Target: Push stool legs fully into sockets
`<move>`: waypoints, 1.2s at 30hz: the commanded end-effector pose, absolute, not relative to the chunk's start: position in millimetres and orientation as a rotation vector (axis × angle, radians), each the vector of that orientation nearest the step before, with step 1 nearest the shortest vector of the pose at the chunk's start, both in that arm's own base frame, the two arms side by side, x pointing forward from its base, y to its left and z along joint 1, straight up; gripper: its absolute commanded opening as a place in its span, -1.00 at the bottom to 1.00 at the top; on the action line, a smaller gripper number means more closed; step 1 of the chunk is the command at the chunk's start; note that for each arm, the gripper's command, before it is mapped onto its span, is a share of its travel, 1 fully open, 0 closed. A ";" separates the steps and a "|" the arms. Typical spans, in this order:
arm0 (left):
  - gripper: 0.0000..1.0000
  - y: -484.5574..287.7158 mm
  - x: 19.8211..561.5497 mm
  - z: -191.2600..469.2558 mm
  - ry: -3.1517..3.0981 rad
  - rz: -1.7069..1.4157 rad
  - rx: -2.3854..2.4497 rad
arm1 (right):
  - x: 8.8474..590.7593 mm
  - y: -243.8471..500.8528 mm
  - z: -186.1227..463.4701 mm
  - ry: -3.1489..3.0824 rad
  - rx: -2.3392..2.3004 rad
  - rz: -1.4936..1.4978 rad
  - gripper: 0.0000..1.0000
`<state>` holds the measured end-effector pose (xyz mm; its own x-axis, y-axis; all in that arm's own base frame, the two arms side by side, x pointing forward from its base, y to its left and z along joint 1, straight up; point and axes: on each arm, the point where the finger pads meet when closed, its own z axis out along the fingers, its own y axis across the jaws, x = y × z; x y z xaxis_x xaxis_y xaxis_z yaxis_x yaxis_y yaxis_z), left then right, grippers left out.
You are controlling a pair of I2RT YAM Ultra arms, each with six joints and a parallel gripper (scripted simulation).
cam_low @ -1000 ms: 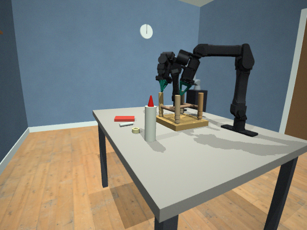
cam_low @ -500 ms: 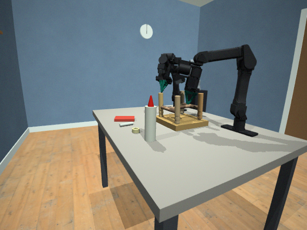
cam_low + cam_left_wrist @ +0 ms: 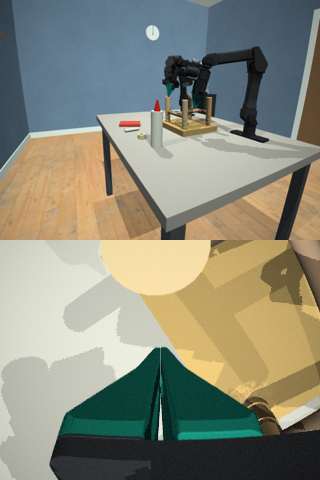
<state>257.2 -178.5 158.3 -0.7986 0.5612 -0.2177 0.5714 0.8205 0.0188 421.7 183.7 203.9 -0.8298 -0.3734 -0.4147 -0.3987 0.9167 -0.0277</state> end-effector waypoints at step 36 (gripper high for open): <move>-1.00 -175.6 253.1 222.0 2.718 -0.100 0.846 | 417.4 183.1 206.1 2.666 -0.560 0.084 -1.00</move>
<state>248.9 -173.8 207.4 -0.7965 0.5592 -0.2300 0.5709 0.8208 0.0187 421.0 183.5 204.5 -0.8302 -0.3737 -0.4138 -0.3988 0.9166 -0.0276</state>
